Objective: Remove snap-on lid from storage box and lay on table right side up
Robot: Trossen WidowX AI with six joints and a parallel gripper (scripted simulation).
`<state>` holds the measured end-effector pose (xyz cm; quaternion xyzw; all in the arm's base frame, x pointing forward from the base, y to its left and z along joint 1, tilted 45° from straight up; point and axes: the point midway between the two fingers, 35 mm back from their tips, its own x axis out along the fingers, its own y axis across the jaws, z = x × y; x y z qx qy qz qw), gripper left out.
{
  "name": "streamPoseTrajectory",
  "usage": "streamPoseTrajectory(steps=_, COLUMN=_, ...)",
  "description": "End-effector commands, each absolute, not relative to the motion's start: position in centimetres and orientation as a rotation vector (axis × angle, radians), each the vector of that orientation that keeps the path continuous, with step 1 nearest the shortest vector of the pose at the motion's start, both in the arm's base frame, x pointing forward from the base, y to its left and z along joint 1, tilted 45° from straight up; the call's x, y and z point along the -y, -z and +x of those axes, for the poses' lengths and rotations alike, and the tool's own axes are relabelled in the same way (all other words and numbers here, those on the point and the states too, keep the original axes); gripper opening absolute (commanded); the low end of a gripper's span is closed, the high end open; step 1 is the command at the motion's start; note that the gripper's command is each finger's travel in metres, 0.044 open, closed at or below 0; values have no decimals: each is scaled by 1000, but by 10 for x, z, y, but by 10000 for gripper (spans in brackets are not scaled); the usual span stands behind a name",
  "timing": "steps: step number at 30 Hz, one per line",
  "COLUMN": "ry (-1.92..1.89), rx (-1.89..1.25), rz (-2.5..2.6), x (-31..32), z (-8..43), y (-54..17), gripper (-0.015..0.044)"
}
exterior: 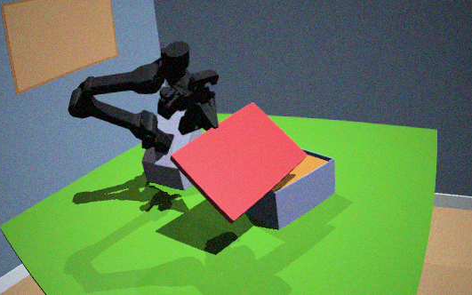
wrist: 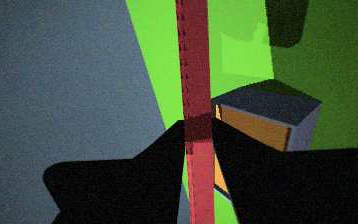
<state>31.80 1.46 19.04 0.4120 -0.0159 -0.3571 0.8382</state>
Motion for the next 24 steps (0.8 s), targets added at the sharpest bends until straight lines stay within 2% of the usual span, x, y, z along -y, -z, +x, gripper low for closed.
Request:
streamPoseTrajectory(steps=1, ry=749, rx=31, rz=872, x=-10, z=314, y=-197, gripper=0)
streamPoseTrajectory(steps=24, ry=749, rx=31, rz=870, x=21, z=295, y=-226, gripper=0)
